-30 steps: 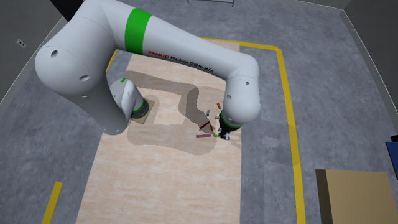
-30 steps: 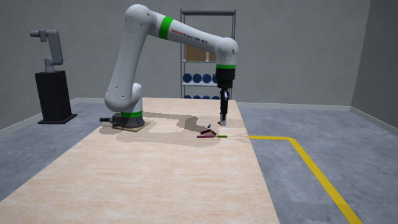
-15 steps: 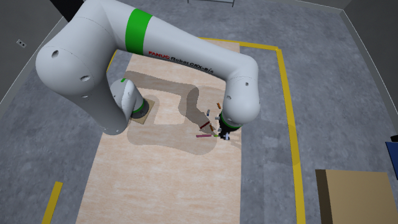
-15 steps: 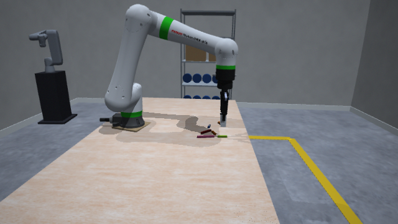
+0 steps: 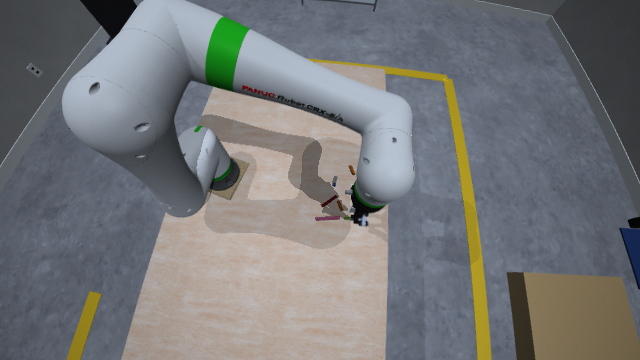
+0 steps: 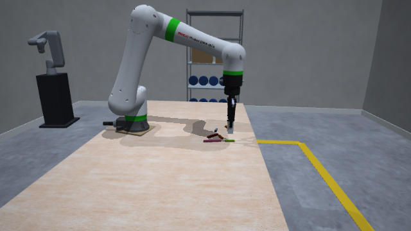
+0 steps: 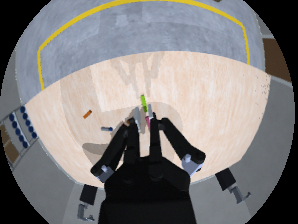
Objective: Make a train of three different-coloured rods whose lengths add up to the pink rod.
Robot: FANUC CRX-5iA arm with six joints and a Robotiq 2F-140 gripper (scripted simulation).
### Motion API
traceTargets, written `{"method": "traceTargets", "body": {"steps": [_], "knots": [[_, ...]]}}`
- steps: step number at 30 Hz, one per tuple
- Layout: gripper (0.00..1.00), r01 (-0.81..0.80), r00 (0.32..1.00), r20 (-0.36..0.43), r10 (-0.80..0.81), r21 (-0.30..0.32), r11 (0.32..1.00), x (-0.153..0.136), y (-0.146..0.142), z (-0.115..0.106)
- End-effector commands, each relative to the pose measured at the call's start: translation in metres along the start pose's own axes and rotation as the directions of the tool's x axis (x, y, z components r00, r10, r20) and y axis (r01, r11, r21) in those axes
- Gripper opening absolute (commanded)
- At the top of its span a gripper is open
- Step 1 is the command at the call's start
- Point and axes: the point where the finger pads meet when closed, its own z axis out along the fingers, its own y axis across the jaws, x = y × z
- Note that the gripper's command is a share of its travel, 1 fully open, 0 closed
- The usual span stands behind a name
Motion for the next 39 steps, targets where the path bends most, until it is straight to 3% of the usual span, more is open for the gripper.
{"method": "traceTargets", "body": {"steps": [1,22,39], "knots": [[0.15,0.0,1.0,0.0,0.0,0.0,1.0,0.0,0.0,0.003],[0.15,0.0,1.0,0.0,0.0,0.0,1.0,0.0,0.0,0.029],[0.15,0.0,1.0,0.0,0.0,0.0,1.0,0.0,0.0,0.032]]}}
